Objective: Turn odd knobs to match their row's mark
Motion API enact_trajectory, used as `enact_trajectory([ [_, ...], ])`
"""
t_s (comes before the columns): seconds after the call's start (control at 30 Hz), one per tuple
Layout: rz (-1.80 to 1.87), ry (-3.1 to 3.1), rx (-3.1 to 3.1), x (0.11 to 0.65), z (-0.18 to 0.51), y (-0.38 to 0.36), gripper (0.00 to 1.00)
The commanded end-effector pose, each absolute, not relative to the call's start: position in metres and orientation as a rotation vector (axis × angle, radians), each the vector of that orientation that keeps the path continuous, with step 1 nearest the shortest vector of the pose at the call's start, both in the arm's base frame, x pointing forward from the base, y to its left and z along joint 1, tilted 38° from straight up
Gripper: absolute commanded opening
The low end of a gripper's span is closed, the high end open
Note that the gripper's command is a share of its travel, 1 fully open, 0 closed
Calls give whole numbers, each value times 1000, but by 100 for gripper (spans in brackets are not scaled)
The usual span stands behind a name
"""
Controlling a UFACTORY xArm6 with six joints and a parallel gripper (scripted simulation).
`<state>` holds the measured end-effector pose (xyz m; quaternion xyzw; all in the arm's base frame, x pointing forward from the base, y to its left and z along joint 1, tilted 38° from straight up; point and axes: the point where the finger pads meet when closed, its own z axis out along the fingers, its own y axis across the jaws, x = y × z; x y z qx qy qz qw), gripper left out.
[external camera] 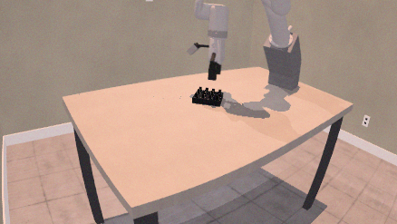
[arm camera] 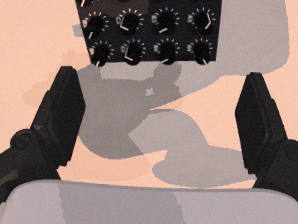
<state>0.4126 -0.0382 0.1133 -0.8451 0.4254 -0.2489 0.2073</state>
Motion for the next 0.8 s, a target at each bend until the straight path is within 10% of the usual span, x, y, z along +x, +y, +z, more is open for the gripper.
enact_trajectory([
  [0.0,-702,1183,-2349,409,112,-33,100],
  [0.77,-702,1183,-2349,404,110,-26,100],
])
